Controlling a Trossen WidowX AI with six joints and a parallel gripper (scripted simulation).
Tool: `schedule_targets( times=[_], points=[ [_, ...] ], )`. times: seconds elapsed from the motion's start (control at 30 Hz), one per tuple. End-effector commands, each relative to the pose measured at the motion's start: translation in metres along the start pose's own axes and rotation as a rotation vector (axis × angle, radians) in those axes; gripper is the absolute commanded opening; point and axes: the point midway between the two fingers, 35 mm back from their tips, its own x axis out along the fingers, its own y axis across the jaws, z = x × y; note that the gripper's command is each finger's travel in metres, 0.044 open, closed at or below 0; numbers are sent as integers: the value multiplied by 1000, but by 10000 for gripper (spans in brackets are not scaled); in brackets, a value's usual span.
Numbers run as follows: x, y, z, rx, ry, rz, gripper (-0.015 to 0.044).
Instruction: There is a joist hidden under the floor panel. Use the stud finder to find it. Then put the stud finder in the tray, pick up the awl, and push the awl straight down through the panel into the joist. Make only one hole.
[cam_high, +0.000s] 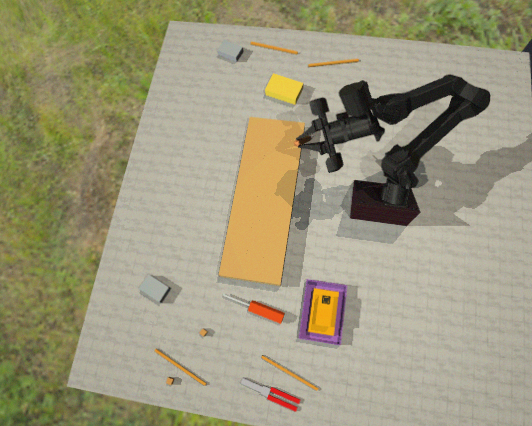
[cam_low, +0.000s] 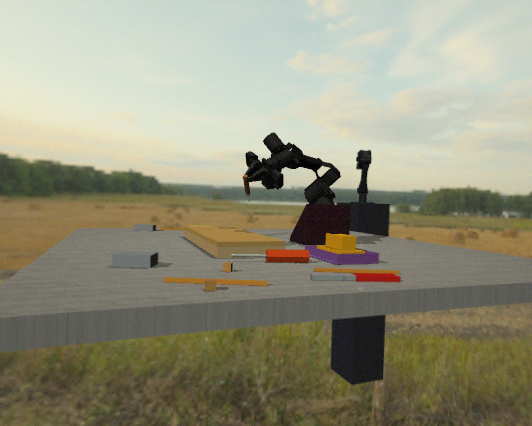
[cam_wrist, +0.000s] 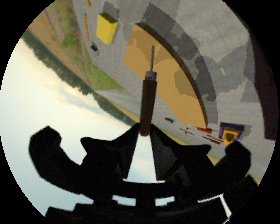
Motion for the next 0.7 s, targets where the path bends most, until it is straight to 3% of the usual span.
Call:
schedule_targets(
  times=[0.0,0.3,0.67],
  points=[
    [-6,12,-7,186,67,79,0],
    [-23,41,-15,623,241,231,0],
    [-2,32,-33,405,200,79,0]
  ],
)
